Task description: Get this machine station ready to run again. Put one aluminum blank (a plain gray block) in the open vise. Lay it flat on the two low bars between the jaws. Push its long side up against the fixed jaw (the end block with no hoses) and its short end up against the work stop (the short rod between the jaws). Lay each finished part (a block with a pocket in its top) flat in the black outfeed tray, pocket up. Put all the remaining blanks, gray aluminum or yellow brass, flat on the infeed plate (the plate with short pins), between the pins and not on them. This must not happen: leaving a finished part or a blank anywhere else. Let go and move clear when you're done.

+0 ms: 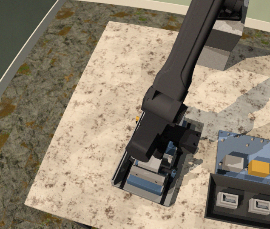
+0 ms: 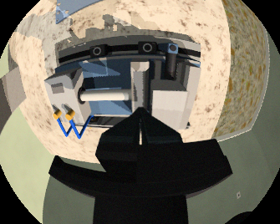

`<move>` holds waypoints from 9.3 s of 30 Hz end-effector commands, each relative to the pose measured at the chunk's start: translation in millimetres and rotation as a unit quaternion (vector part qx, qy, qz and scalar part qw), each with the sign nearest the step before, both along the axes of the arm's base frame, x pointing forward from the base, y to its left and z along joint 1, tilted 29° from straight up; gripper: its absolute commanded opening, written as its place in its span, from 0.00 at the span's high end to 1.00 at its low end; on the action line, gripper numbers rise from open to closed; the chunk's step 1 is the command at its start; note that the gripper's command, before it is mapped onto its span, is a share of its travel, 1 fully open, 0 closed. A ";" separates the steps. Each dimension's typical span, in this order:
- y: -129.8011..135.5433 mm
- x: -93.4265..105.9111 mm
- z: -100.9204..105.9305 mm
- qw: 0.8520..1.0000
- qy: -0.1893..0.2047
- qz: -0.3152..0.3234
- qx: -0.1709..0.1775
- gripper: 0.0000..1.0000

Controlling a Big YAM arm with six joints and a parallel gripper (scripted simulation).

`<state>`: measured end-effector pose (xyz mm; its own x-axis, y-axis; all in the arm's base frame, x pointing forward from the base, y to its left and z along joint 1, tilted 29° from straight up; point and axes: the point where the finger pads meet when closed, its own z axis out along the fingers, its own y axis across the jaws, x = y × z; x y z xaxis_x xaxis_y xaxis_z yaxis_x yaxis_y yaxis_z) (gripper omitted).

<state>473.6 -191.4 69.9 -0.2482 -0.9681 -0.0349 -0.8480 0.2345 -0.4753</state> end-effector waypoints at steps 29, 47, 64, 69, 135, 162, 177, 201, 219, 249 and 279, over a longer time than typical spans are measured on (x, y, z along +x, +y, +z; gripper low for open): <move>-4.1 22.1 5.4 1.000 -0.020 -0.003 -0.007 1.00; -3.4 20.1 0.8 1.000 -0.015 -0.003 -0.005 1.00; -3.4 20.0 1.0 1.000 -0.015 -0.003 -0.005 1.00; -3.4 20.0 1.0 1.000 -0.015 -0.003 -0.005 1.00; -3.7 24.6 5.2 1.000 -0.010 -0.002 -0.003 1.00; -4.4 32.4 6.5 1.000 -0.011 -0.001 -0.003 1.00; -5.2 36.7 7.9 1.000 -0.012 -0.001 -0.003 1.00; -6.4 40.4 10.0 1.000 -0.013 -0.001 -0.003 1.00; -6.7 41.8 10.7 1.000 -0.014 -0.001 -0.004 1.00; -6.7 41.9 10.8 1.000 -0.014 -0.001 -0.004 1.00; -6.9 9.1 6.2 1.000 -0.019 -0.004 -0.009 1.00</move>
